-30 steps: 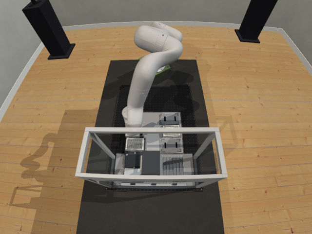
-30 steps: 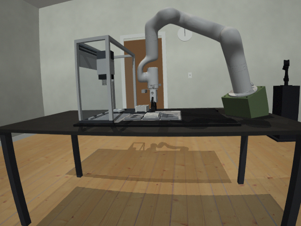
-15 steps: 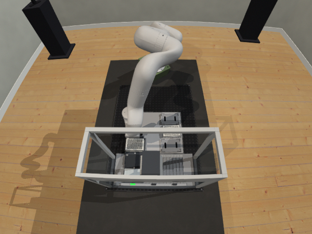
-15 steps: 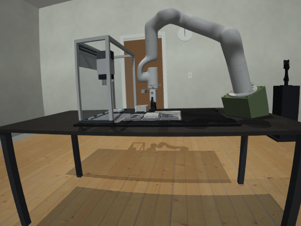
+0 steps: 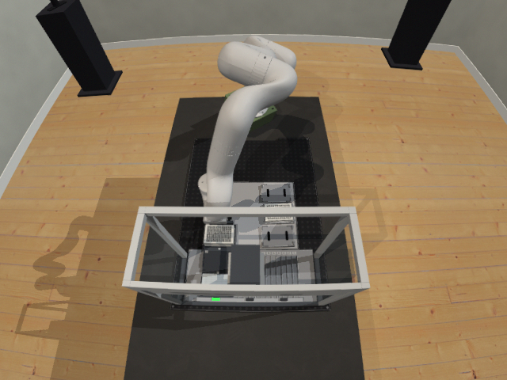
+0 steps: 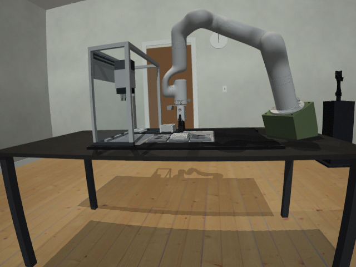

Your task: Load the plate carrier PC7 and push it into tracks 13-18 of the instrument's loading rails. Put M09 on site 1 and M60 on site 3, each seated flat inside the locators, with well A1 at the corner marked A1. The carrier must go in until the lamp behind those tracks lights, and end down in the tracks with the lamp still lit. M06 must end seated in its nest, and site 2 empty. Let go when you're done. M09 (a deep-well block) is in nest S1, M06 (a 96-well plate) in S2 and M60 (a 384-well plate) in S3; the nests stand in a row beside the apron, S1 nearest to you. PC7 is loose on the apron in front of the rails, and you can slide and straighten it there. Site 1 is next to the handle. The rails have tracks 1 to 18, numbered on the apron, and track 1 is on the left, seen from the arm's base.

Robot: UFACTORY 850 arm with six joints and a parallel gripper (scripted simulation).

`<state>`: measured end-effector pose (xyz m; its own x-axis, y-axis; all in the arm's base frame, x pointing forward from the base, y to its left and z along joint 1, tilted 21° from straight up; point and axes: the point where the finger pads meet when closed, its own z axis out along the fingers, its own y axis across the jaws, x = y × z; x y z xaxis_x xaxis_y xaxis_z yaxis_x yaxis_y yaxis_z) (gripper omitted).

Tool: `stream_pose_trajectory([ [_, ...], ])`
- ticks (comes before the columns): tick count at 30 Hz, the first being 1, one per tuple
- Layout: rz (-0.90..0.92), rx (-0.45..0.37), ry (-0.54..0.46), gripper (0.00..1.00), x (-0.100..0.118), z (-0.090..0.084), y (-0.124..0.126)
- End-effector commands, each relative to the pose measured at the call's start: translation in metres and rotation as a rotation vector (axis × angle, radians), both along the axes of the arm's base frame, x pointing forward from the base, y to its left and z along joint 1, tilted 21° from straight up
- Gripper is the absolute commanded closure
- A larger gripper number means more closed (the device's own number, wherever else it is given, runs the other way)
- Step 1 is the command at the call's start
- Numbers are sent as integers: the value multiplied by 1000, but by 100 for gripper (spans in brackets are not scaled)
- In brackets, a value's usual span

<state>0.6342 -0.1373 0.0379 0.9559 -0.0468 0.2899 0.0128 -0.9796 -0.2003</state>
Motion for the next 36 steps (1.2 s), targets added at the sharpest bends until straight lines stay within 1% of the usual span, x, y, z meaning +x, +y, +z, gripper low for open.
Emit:
stream_pose_trajectory([
  [1,0,-1,-2,18,1,1,0],
  [10,0,-1,-2,18,1,1,0],
  [22,0,-1,-2,18,-7,-1,0],
  [32,0,-1,-2,18,-7,-1,0],
  [36,0,-1,-2,18,-9,5,-1],
])
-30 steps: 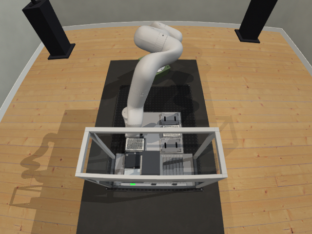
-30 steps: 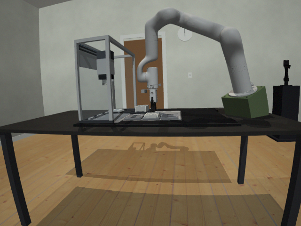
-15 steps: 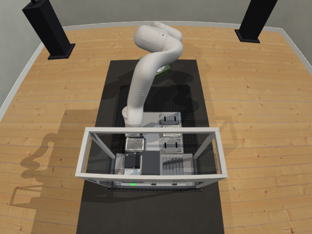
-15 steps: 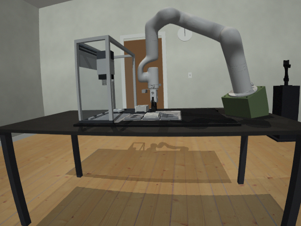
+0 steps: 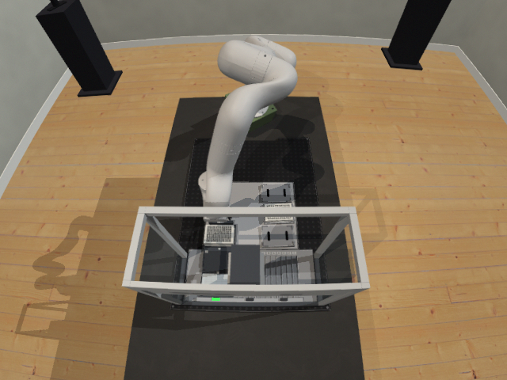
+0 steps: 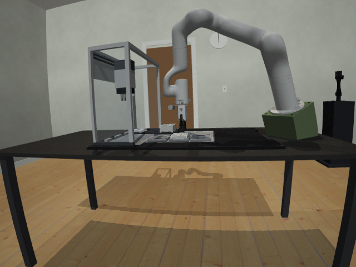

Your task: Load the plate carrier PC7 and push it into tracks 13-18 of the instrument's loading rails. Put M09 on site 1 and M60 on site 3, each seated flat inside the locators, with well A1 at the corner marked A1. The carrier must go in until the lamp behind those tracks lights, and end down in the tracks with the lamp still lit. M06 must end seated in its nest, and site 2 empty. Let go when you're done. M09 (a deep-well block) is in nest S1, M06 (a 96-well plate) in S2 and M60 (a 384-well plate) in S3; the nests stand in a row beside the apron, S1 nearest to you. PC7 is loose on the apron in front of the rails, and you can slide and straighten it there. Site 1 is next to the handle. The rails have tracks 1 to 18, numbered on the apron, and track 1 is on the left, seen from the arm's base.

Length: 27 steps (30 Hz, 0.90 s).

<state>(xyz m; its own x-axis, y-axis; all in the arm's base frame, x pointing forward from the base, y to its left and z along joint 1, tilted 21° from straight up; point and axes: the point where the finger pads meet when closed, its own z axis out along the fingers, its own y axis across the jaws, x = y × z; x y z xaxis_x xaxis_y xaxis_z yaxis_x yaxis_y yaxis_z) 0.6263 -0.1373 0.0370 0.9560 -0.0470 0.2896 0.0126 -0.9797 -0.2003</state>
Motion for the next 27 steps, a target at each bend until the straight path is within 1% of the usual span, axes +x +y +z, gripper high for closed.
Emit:
stream_pose_trajectory([
  [1,0,-1,-2,18,-1,7,-2],
  [6,0,-1,-2,18,-4,15,-3],
  [8,0,-1,-2,18,-4,15,-3],
  [23,0,-1,-2,18,-11,38,-8],
  [27,0,-1,-2,18,-12,42,-9],
])
